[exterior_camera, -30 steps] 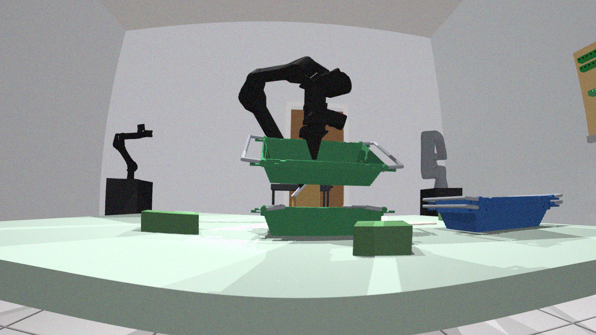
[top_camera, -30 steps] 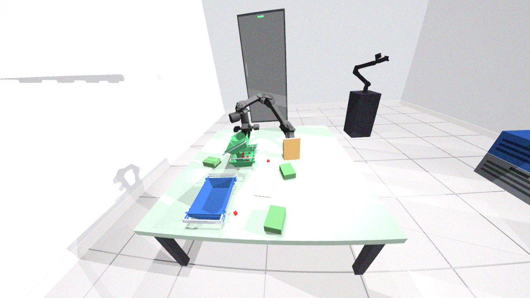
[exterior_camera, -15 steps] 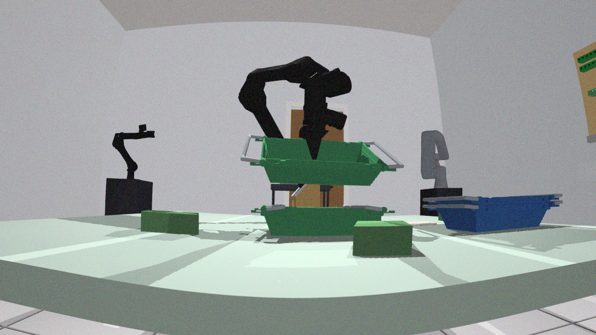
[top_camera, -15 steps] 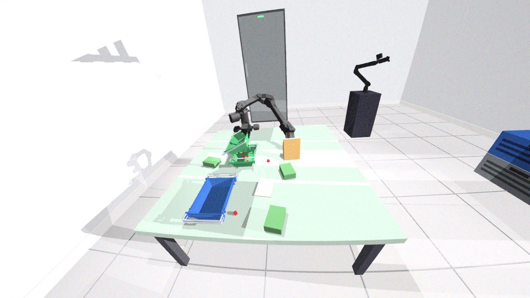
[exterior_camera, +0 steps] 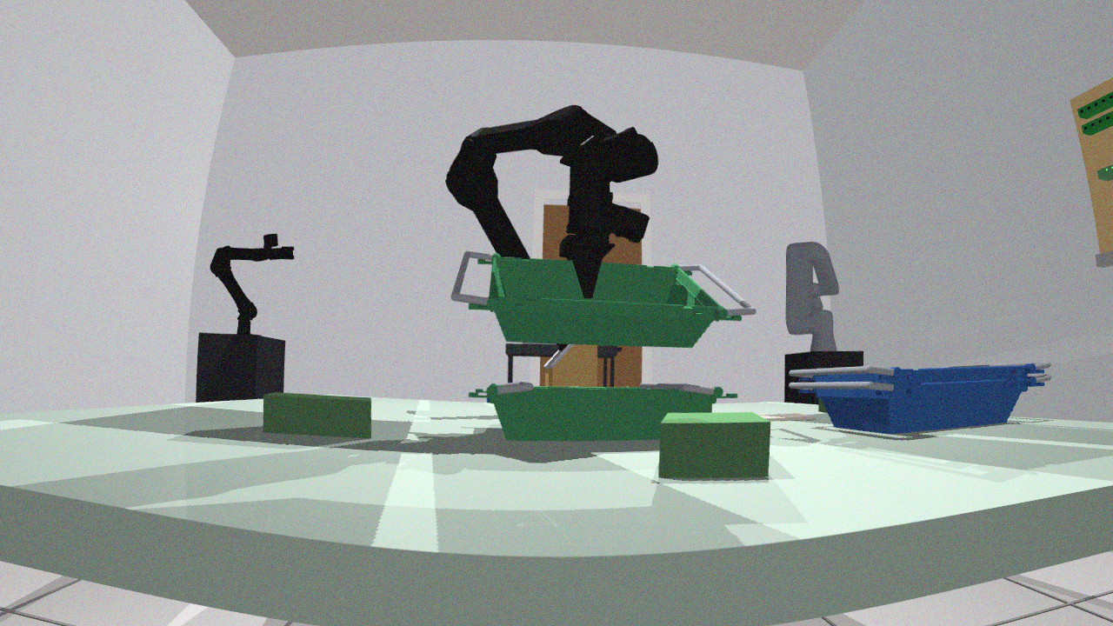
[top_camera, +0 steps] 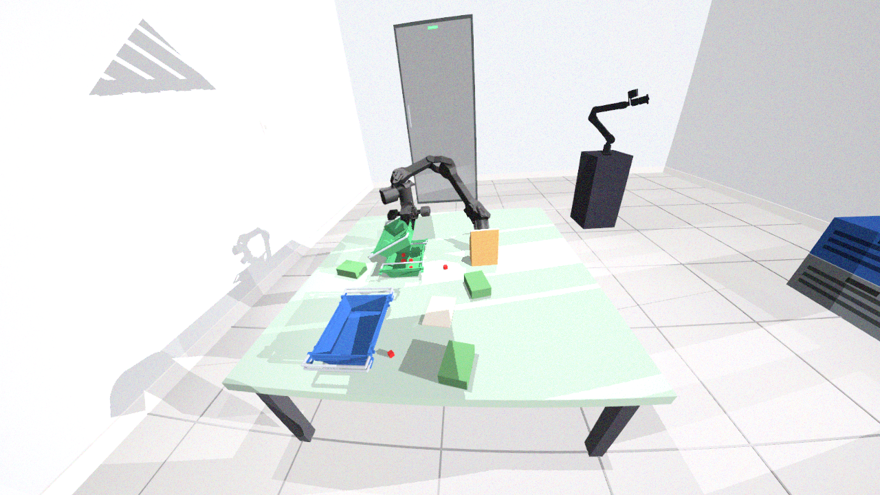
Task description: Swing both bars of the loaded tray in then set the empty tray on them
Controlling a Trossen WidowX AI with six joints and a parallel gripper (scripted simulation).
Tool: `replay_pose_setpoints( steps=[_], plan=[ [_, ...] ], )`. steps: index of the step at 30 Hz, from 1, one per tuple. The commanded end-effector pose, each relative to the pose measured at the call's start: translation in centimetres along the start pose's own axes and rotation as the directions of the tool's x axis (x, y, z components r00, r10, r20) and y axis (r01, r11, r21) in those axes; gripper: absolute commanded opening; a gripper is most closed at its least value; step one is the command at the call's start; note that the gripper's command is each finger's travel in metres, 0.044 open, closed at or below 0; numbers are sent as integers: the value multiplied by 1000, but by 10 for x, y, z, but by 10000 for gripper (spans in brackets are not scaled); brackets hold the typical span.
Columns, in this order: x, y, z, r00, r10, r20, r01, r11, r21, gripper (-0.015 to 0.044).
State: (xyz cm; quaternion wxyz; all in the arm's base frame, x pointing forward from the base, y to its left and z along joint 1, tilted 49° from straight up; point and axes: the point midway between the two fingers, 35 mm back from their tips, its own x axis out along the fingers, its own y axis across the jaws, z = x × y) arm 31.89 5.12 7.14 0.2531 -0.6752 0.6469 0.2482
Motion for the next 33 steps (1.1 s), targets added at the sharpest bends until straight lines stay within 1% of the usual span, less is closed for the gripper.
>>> replay_pose_setpoints(
  steps=[1,9,33],
  plan=[
    [-6,-3,2,1000,-23,8,23,1000,0,0],
    [-2,-3,2,1000,-23,9,23,1000,0,0],
    [41,-3,2,1000,-24,8,24,1000,0,0]
  ],
)
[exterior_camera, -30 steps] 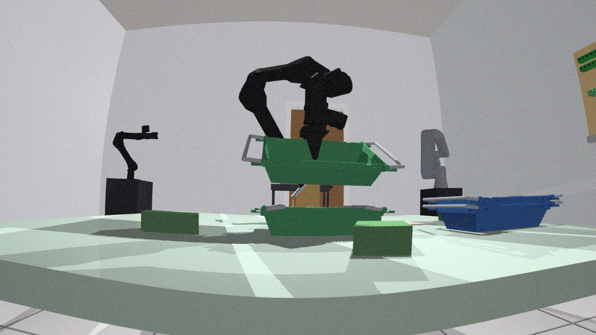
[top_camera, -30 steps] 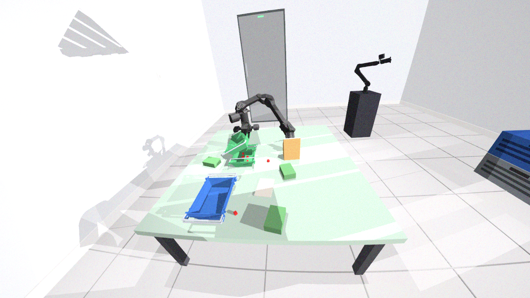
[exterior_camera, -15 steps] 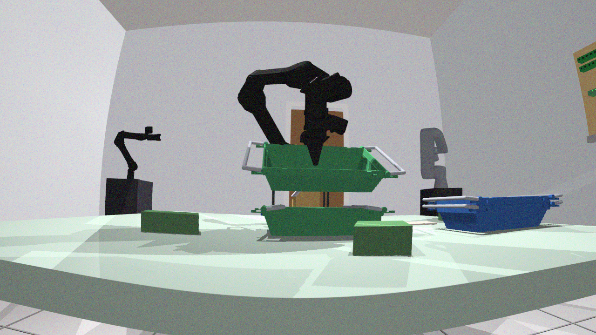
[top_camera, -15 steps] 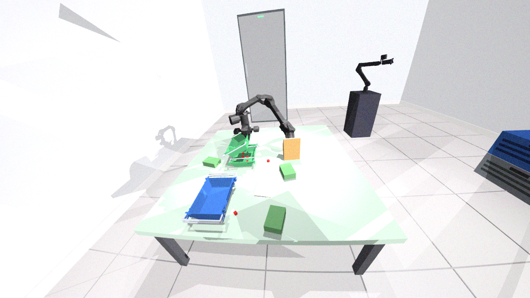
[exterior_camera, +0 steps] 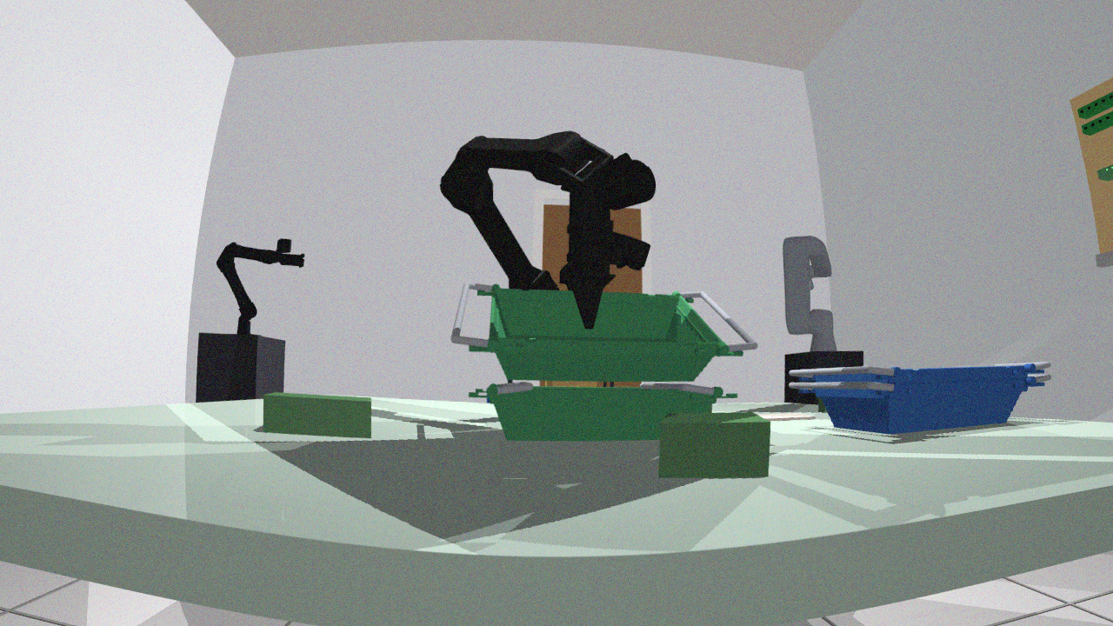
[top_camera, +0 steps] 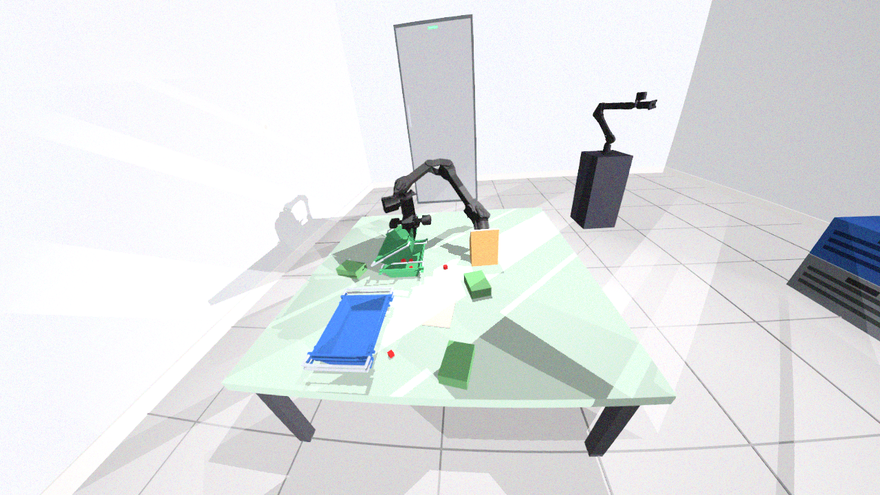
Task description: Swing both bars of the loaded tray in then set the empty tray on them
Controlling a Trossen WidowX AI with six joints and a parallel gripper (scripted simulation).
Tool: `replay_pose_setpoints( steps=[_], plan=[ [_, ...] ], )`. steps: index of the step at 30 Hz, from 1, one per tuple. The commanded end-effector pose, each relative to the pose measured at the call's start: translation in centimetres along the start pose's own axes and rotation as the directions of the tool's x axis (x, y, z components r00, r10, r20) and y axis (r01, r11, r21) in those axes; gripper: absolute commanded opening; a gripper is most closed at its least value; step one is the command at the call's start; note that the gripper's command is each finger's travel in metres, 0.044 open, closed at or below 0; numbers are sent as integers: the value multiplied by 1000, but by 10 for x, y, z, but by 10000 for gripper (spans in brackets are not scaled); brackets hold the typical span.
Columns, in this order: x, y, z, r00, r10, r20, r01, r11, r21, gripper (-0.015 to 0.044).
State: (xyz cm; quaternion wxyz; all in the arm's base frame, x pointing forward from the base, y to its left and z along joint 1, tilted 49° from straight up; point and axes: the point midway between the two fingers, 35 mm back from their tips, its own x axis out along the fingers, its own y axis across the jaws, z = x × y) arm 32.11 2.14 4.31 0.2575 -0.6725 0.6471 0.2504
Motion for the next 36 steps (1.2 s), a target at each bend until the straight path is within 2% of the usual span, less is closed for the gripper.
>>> replay_pose_setpoints(
  steps=[1,36],
  plan=[
    [1,-2,1,1000,-27,-2,27,1000,-4,0],
    [23,15,0,1000,-26,-4,26,1000,-5,0]
  ],
)
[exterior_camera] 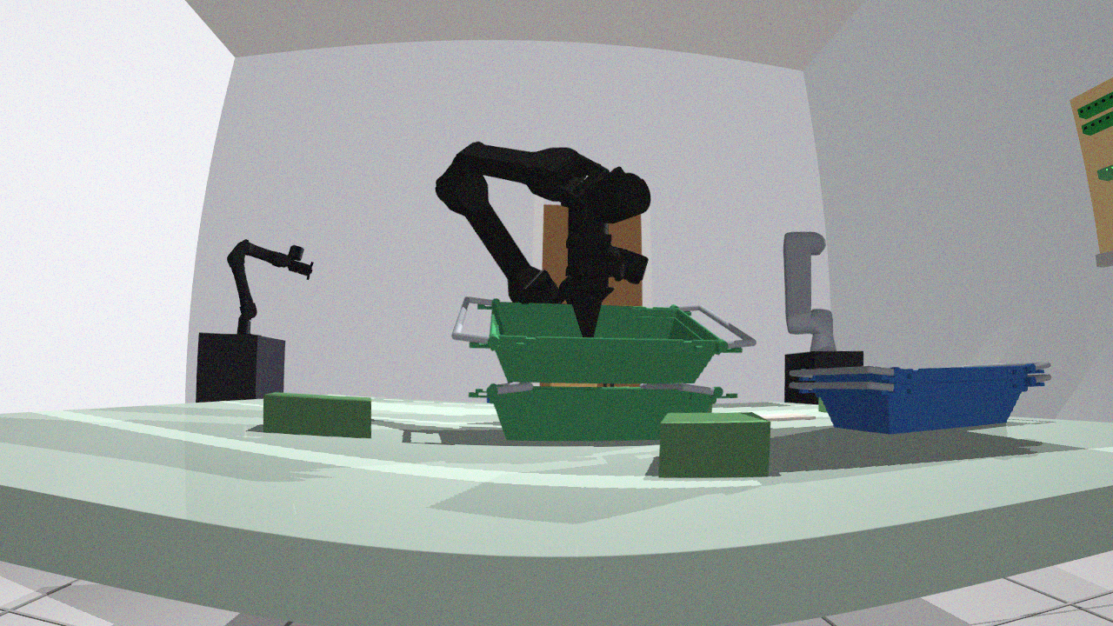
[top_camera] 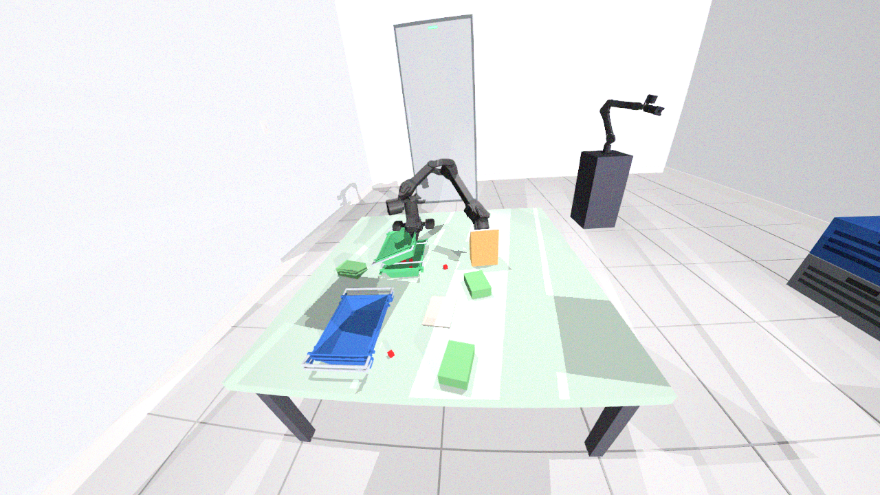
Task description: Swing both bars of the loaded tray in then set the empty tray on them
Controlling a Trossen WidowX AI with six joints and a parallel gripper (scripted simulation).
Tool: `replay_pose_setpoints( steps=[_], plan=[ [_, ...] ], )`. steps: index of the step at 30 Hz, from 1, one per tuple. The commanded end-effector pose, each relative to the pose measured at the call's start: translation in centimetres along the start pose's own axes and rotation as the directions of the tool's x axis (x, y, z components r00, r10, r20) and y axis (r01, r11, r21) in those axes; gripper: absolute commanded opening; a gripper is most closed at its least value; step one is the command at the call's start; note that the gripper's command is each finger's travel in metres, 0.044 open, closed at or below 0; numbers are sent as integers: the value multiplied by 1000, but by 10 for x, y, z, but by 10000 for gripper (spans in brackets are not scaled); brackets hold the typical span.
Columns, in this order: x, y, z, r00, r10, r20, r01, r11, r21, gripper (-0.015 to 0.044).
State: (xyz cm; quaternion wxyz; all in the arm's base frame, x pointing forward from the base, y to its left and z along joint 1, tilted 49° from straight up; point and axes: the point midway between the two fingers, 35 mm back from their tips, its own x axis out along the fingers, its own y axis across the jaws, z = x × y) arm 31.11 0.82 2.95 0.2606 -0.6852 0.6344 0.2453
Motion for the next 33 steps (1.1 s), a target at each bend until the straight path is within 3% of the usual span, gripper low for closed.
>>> replay_pose_setpoints(
  steps=[1,33],
  plan=[
    [5,4,-1,1000,12,-1,-12,1000,-3,0],
    [19,11,-1,1000,12,-2,-12,1000,-3,0]
  ],
)
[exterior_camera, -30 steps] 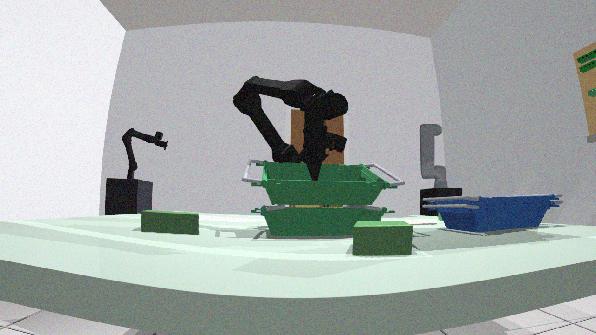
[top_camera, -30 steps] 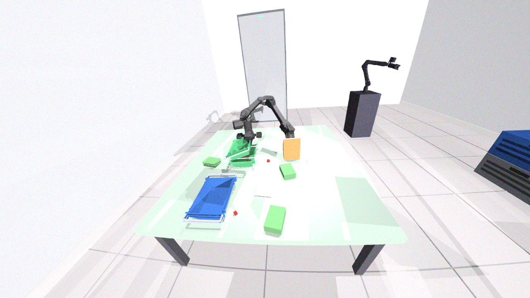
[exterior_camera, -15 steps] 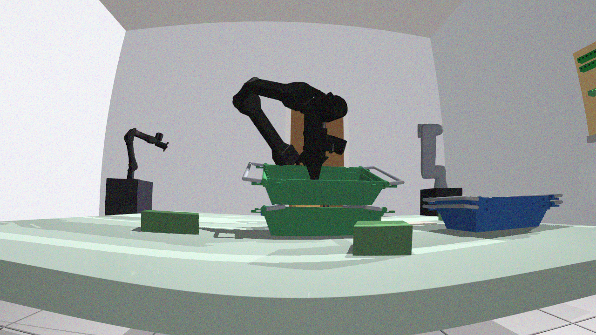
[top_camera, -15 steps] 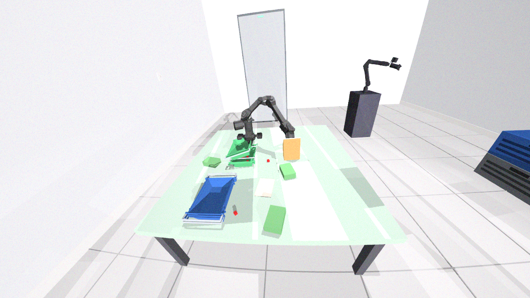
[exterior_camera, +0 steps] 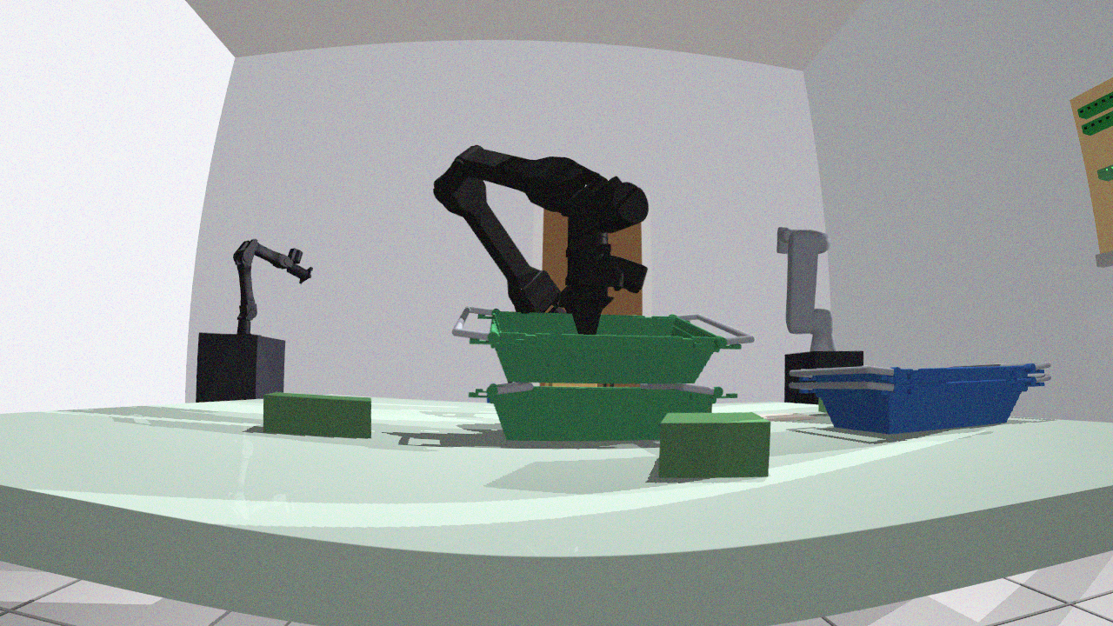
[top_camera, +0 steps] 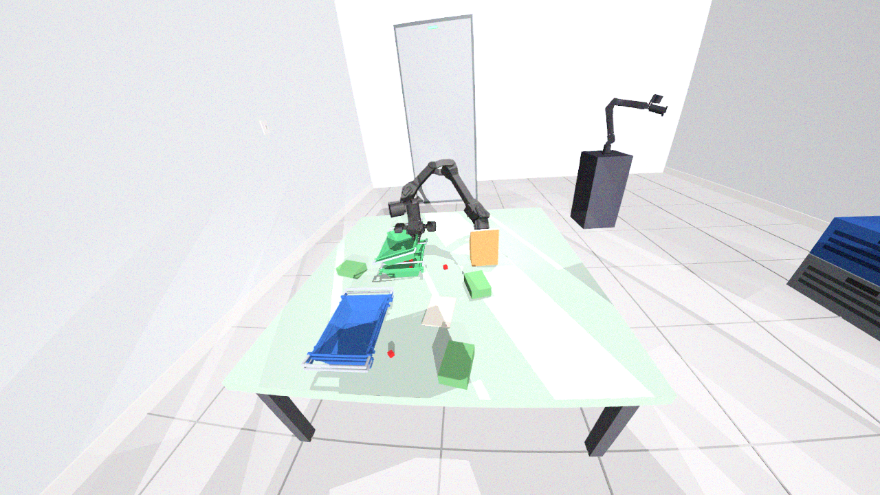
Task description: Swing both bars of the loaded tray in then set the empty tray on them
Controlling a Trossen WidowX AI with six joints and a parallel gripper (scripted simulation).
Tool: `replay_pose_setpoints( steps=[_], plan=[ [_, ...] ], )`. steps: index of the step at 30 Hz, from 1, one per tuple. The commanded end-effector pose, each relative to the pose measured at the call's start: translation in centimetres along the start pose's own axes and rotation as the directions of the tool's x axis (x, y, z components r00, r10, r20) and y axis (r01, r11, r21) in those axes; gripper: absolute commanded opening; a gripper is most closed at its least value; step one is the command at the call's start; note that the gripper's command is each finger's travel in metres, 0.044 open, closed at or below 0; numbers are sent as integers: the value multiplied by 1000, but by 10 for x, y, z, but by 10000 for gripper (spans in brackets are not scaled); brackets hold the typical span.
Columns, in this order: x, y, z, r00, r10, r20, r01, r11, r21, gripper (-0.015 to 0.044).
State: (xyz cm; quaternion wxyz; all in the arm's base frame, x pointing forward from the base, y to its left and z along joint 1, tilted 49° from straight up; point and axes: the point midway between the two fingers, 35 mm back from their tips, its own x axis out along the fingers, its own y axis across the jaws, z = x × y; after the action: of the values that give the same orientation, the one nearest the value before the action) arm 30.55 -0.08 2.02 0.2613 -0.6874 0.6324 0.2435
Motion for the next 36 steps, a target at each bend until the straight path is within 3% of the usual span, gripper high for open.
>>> replay_pose_setpoints(
  steps=[1,36],
  plan=[
    [7,5,-1,1000,18,0,-18,1000,-4,0],
    [15,8,-1,1000,18,-1,-18,1000,-4,0]
  ],
)
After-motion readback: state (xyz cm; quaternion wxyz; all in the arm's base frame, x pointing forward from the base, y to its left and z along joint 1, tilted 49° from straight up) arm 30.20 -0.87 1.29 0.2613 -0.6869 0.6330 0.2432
